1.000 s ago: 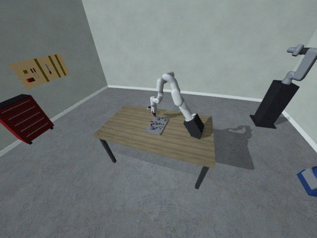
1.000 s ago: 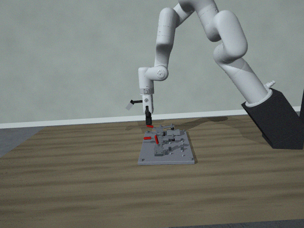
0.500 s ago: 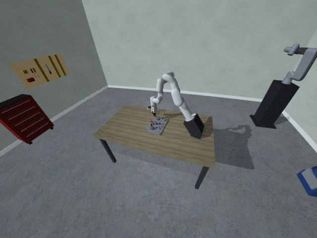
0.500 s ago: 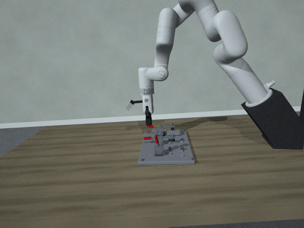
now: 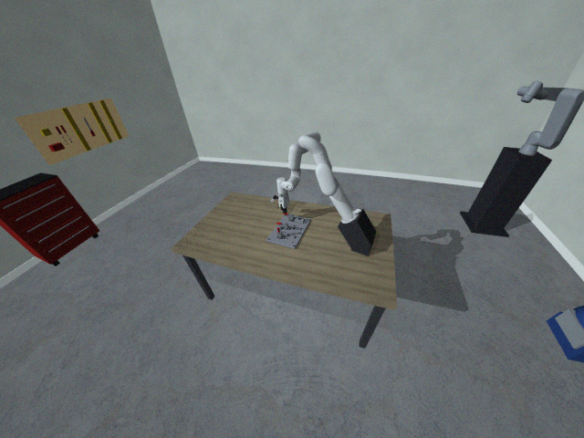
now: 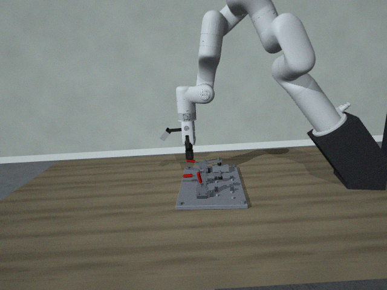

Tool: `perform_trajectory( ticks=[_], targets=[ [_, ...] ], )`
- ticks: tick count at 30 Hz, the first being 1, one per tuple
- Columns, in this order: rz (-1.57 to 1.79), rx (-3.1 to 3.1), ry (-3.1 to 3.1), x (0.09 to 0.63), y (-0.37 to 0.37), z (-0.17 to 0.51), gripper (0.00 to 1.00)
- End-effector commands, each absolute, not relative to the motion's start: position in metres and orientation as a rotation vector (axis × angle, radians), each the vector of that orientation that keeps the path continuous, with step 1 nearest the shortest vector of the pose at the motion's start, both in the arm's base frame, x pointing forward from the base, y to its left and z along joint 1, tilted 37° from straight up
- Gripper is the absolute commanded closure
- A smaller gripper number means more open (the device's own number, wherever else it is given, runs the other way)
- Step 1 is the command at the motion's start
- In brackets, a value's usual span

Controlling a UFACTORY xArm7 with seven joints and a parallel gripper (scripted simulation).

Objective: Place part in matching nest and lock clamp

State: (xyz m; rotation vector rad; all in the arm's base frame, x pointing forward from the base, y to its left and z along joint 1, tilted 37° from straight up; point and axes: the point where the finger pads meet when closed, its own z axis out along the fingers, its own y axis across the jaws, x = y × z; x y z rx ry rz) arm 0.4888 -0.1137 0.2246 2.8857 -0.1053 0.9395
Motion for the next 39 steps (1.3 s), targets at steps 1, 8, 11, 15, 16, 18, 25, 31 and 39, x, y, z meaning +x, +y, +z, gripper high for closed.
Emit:
perform_trajectory(
  ticks=[1, 8, 11, 15, 16, 18, 25, 31, 39],
  targets=[
    [0.944, 2.884, -0.106, 0.4894, -0.1139, 0.2260, 1.00],
    [0.944, 2.884, -0.106, 0.4903, -0.1141, 0.2247, 1.00],
    [0.944, 2.884, -0.106, 0.4906, -0.1141, 0.2244, 1.00],
    [0.944, 2.884, -0.106, 0.4906, -0.1141, 0.2244, 1.00],
    [0.944, 2.884, -0.106, 0.4906, -0.1141, 0.2244, 1.00],
    [0.944, 2.884, -0.106, 0.4906, -0.1141, 0.2244, 1.00],
    [0.944, 2.884, -0.106, 0.4908, -0.1142, 0.2241, 1.00],
    [0.944, 2.884, -0.106, 0.4917, -0.1144, 0.2228, 1.00],
    [0.944, 2.884, -0.106, 0.4917, -0.1144, 0.2228, 1.00]
  ],
)
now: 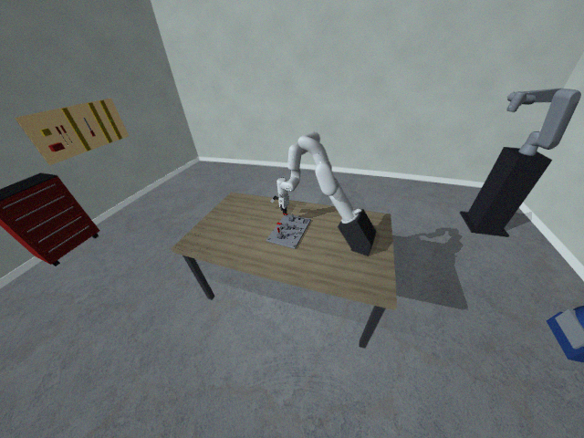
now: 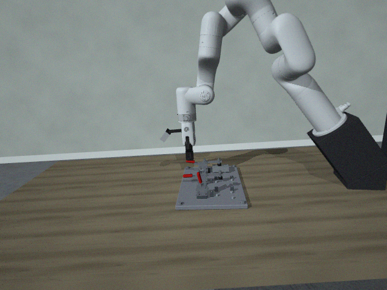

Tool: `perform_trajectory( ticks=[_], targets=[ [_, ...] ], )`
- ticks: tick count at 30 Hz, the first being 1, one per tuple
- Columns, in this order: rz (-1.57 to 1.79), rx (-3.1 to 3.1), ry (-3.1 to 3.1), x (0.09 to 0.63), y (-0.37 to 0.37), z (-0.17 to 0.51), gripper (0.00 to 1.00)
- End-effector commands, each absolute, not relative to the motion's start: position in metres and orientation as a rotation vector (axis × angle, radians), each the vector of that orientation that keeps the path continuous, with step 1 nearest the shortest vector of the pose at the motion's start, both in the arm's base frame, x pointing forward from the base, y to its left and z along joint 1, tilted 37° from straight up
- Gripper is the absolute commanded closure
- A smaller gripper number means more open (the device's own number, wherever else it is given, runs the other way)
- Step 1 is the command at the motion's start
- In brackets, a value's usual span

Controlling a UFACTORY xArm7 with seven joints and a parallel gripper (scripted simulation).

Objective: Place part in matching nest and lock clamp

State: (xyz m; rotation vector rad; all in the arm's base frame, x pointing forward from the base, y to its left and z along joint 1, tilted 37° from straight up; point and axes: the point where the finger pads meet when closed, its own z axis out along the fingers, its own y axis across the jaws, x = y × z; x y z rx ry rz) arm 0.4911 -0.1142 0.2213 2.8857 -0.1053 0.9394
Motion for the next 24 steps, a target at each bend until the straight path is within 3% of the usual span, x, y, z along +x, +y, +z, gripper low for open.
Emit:
perform_trajectory(
  ticks=[1, 24],
  targets=[
    [0.944, 2.884, -0.106, 0.4917, -0.1144, 0.2228, 1.00],
    [0.944, 2.884, -0.106, 0.4929, -0.1146, 0.2212, 1.00]
  ],
)
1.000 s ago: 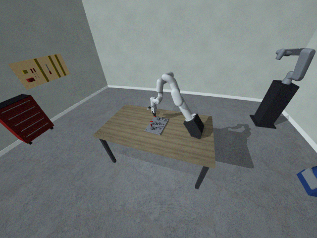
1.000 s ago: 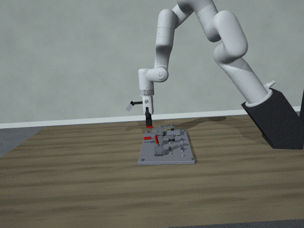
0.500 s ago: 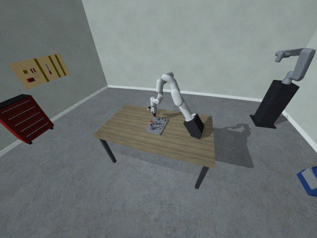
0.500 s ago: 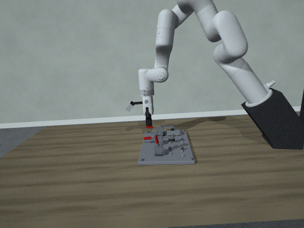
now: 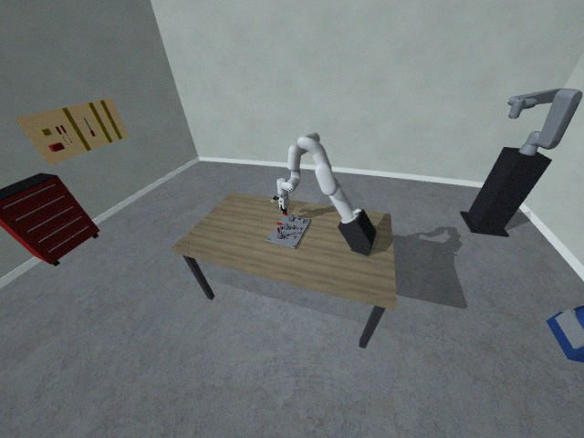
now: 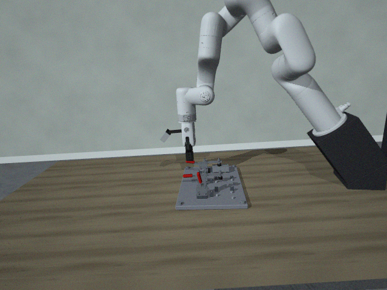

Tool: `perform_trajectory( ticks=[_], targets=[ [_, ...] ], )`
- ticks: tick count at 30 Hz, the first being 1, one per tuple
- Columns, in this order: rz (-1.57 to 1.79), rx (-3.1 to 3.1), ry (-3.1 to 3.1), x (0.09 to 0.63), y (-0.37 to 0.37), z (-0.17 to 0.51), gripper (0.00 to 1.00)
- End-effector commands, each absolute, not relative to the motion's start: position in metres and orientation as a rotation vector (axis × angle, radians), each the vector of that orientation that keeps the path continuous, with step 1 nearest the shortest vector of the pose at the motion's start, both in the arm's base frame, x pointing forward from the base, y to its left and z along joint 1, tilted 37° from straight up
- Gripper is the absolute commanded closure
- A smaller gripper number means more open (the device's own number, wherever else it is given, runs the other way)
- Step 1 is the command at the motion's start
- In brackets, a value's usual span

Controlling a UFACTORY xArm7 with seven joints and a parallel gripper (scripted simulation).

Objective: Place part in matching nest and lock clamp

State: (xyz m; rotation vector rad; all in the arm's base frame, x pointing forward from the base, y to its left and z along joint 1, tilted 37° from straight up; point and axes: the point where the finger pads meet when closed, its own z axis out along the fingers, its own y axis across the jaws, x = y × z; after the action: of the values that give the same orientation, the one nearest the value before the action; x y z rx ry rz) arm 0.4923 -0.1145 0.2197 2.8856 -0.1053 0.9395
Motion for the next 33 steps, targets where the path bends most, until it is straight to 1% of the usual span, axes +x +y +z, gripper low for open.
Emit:
perform_trajectory(
  ticks=[1, 33],
  targets=[
    [0.944, 2.884, -0.106, 0.4930, -0.1146, 0.2211, 1.00],
    [0.944, 2.884, -0.106, 0.4952, -0.1151, 0.2180, 1.00]
  ],
)
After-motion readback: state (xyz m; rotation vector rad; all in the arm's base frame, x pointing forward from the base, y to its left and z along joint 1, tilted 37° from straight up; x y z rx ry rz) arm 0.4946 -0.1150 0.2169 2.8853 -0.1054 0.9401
